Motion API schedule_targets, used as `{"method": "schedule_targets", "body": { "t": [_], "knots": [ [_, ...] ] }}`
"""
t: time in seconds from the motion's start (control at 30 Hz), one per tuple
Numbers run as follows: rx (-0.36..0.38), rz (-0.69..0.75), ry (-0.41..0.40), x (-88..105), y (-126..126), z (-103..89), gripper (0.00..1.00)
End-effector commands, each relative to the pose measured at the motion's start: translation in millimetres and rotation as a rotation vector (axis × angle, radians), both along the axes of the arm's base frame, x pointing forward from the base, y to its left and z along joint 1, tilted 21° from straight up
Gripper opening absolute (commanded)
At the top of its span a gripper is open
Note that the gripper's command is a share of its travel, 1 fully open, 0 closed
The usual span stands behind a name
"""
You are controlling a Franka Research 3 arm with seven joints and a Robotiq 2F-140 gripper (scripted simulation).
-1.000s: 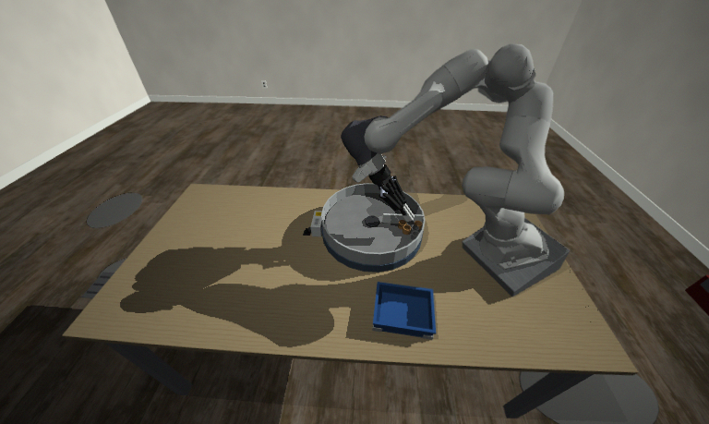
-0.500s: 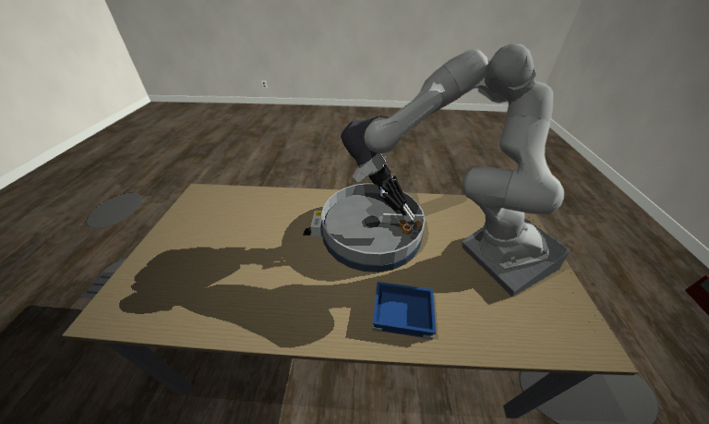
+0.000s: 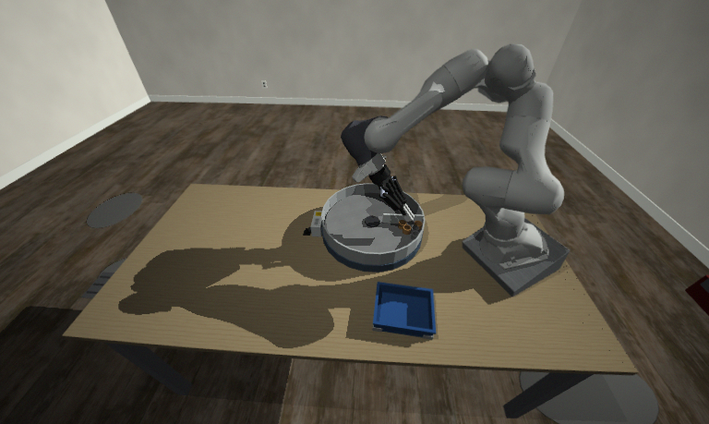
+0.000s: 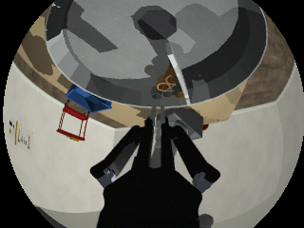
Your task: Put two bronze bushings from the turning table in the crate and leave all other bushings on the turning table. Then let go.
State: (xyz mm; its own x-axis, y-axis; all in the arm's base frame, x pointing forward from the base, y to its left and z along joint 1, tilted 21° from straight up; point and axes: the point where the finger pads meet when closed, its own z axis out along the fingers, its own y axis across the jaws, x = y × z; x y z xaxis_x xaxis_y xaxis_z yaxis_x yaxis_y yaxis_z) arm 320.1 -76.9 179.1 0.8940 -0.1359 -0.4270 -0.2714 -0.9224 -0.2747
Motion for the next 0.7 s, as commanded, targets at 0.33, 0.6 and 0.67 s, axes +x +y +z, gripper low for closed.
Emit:
{"method": "schedule_targets", "body": {
  "t": [0.33, 0.6, 0.67],
  "knots": [
    [0.000, -0.007, 0.002, 7.8, 5.0, -21.1, 0.06],
    [0.000, -0.007, 0.002, 7.8, 5.0, -21.1, 0.06],
    [0.000, -0.007, 0.002, 7.8, 5.0, -21.1, 0.06]
  ]
}}
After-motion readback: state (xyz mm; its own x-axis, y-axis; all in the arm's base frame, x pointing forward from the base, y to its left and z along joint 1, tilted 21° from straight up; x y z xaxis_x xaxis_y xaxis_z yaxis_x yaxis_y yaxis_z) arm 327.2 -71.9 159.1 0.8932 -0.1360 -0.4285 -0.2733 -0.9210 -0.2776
